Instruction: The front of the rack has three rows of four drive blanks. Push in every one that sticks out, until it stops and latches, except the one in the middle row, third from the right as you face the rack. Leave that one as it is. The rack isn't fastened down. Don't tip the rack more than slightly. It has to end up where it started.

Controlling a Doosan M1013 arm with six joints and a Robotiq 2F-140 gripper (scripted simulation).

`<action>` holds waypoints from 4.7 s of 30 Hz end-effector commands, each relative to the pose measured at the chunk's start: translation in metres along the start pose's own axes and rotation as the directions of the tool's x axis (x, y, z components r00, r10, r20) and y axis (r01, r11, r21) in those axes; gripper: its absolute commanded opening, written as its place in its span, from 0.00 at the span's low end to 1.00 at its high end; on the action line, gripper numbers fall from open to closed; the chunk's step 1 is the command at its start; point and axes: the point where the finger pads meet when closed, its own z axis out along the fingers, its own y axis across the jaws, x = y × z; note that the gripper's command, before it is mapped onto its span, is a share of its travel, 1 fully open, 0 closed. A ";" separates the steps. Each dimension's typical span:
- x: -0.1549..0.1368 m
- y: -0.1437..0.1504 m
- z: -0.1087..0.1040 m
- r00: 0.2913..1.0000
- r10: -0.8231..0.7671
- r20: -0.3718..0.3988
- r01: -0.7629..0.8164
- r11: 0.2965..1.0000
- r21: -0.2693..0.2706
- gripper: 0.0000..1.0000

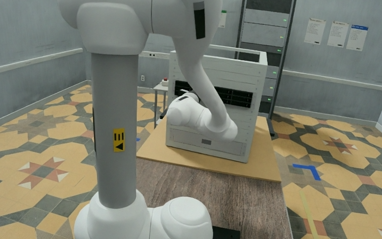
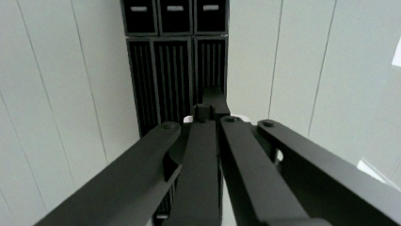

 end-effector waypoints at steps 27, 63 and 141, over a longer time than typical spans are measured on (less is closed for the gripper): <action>0.000 0.001 0.005 1.000 0.000 0.000 0.000 1.000 -0.001 0.10; 0.000 0.001 0.000 1.000 0.000 0.000 0.000 1.000 -0.001 0.10; 0.000 0.001 -0.078 1.000 0.000 0.000 0.000 1.000 -0.001 1.00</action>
